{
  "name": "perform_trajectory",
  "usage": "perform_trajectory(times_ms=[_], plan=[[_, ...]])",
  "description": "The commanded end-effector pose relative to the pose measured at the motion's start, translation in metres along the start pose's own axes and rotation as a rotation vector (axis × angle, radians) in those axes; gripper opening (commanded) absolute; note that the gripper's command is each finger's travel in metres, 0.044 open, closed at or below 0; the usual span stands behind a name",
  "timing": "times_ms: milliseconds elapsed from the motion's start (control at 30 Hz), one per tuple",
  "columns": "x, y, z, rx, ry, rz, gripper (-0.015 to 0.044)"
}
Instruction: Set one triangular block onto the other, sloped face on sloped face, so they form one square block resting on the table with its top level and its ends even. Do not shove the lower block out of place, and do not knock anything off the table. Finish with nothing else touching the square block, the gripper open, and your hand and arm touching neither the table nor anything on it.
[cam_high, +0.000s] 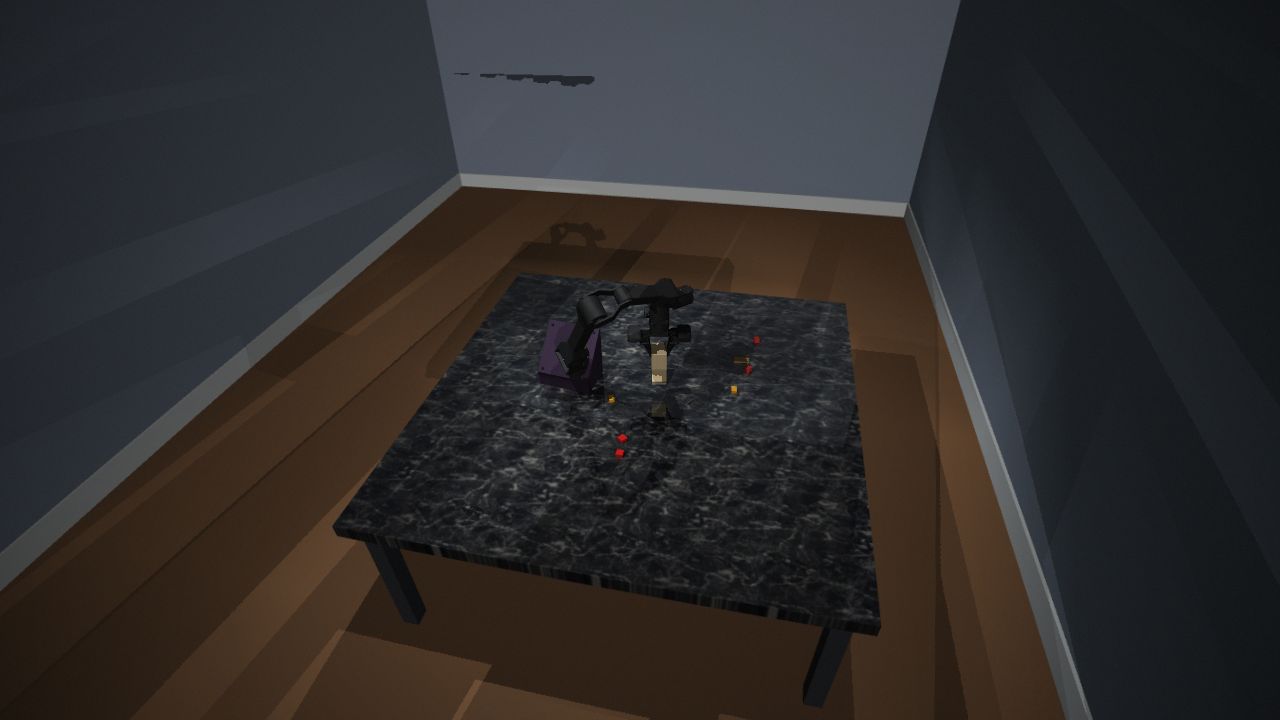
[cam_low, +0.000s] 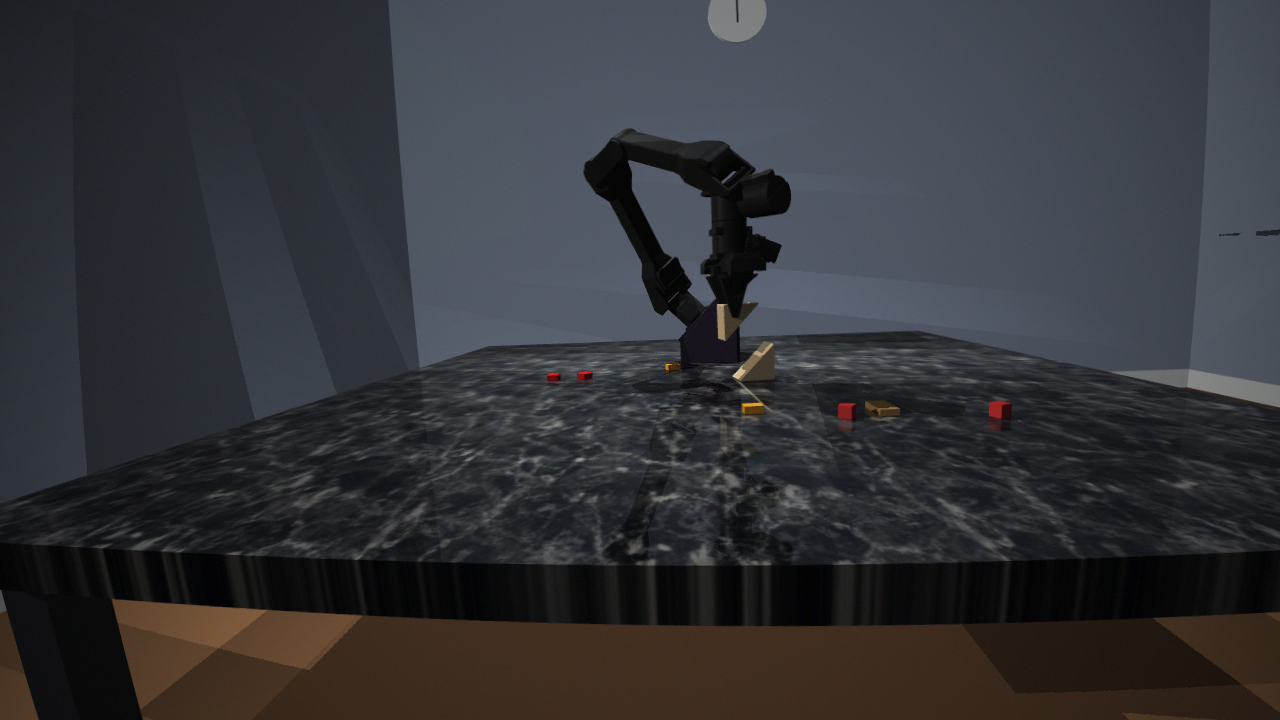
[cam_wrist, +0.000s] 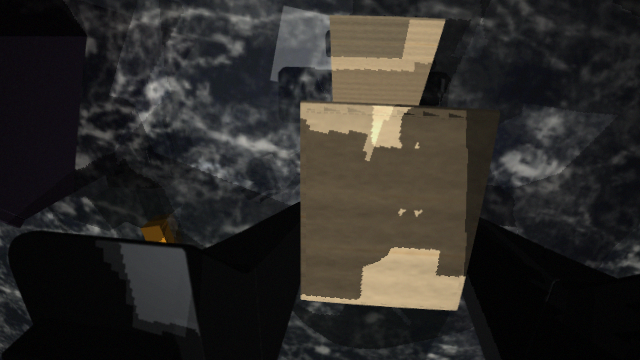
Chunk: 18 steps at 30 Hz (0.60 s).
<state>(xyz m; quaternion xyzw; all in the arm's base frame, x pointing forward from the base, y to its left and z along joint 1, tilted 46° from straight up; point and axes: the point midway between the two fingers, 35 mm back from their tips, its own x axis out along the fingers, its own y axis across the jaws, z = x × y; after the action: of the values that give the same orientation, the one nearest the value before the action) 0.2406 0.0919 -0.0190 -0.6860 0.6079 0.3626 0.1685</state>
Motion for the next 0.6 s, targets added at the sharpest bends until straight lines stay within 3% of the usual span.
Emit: perform_trajectory(times_ms=[0, 567], plan=[[0.017, 0.003, 0.004, -0.005, 0.007, 0.004, 0.0000], [0.046, -0.001, 0.014, -0.004, 0.007, 0.004, 0.0000]])
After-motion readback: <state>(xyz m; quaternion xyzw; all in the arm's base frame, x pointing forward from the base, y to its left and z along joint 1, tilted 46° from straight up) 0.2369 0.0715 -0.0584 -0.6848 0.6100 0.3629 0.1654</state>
